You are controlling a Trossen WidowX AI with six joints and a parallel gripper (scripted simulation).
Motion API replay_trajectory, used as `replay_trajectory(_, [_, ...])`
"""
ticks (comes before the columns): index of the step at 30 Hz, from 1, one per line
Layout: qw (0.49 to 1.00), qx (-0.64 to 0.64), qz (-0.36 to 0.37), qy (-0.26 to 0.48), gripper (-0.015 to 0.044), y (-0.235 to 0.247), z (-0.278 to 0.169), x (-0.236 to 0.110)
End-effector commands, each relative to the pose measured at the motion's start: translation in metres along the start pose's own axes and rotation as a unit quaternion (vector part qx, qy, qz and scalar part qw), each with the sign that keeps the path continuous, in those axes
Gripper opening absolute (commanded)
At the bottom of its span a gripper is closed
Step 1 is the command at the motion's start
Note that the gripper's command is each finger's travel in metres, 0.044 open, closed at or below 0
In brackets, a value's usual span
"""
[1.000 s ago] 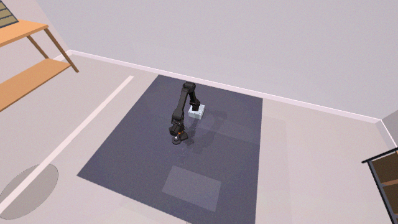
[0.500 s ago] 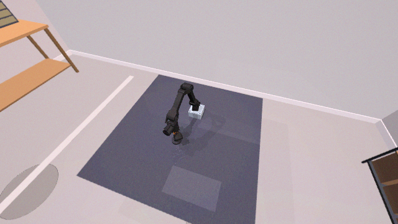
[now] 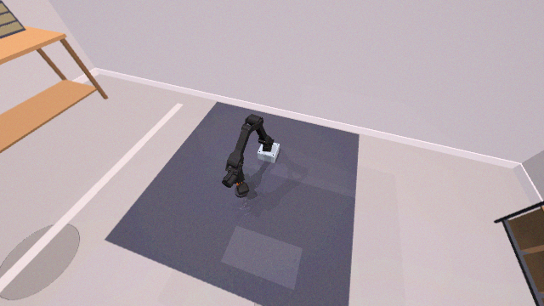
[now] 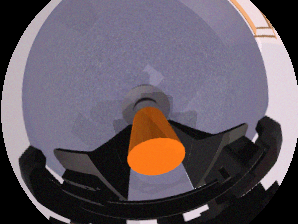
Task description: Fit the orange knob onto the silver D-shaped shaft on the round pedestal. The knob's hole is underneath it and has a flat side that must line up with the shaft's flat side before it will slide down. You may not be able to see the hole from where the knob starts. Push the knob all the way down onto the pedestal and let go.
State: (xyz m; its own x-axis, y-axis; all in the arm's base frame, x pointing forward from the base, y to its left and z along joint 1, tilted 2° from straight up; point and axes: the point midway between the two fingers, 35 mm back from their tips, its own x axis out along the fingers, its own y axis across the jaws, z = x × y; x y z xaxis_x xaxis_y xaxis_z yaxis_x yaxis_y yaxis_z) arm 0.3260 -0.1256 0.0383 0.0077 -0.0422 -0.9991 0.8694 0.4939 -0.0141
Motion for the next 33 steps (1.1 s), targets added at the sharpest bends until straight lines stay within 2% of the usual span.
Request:
replay_trajectory(1, [1.0, 0.0, 0.002, -0.005, 0.0, 0.0007, 0.0017, -0.0024])
replay_trajectory(26, [1.0, 0.0, 0.002, -0.005, 0.0, -0.0002, 0.0011, -0.0039])
replay_trajectory(33, [0.995, -0.099, 0.002, -0.005, 0.0, 0.0002, 0.0012, -0.0054])
